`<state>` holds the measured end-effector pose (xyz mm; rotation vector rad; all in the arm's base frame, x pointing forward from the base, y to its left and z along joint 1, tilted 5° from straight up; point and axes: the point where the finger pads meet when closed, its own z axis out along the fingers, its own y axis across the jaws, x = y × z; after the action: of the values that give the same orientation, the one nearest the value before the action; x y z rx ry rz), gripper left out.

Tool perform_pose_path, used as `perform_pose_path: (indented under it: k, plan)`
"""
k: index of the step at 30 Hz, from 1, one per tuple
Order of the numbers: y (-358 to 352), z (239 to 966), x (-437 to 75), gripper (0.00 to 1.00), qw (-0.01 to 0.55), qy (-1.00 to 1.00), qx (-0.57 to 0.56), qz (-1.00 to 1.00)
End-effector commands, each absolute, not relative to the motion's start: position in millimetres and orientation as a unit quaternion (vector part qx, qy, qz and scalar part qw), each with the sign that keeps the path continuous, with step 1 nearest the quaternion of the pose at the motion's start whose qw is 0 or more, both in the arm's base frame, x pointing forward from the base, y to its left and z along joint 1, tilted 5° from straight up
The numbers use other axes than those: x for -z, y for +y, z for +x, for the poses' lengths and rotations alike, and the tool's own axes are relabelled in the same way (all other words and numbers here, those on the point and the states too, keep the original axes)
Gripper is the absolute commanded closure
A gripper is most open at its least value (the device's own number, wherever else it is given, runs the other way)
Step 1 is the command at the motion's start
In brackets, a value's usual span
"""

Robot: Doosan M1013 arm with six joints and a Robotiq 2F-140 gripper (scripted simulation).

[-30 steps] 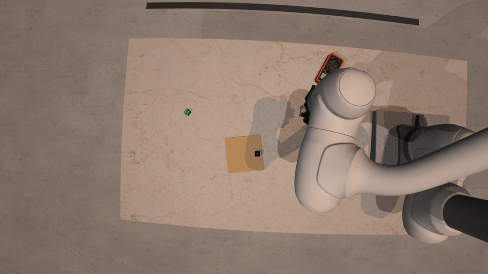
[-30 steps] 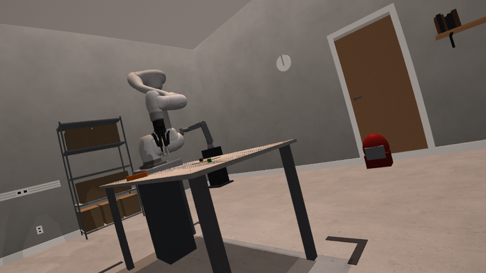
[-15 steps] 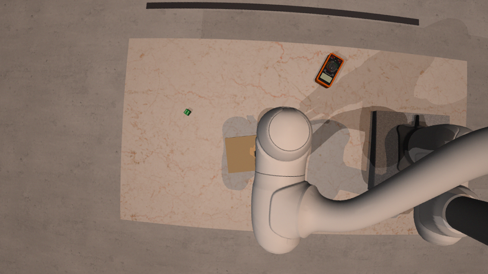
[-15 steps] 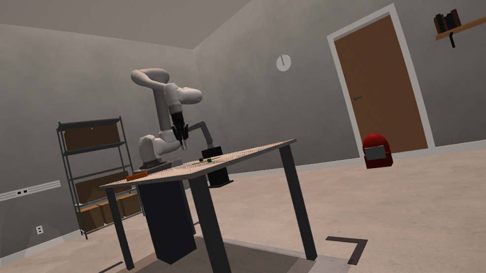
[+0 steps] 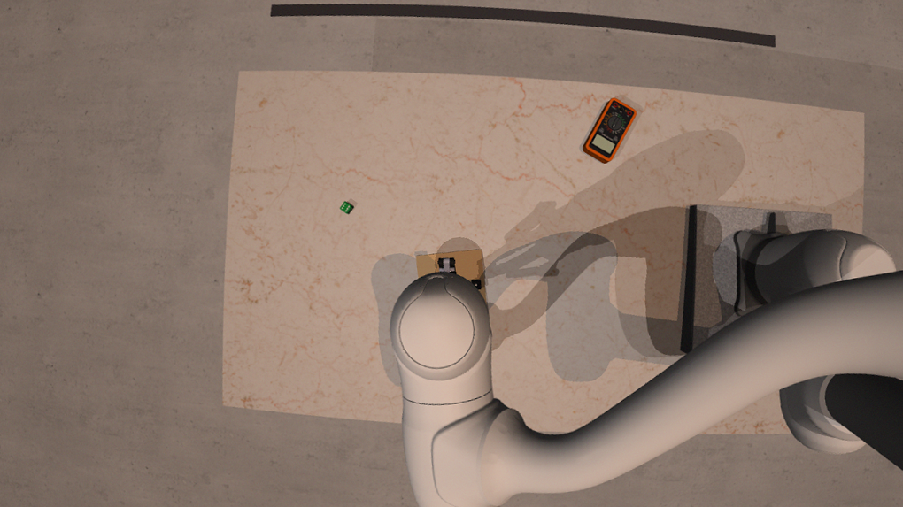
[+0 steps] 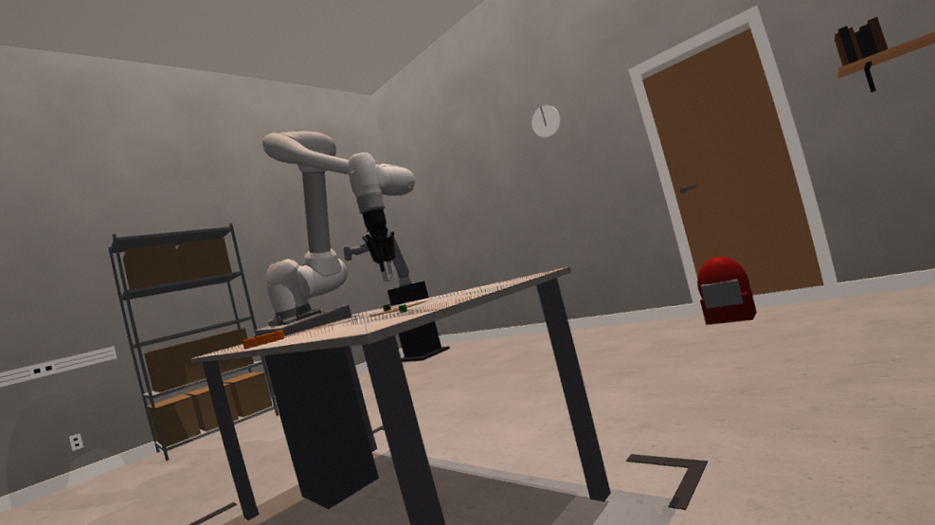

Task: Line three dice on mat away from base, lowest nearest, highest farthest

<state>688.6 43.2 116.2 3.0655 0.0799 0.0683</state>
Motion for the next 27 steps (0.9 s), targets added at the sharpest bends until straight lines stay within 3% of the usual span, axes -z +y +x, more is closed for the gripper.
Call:
perform_pose_path:
  k: [1, 17, 27]
  plan:
    - [43.4, 689.0, -117.0, 0.82, 0.037, 0.026, -0.023, 0.999]
    - [41.9, 690.1, -95.1, 0.82, 0.037, 0.026, -0.023, 0.999]
    - [38.5, 692.6, -48.0, 0.82, 0.037, 0.026, -0.023, 0.999]
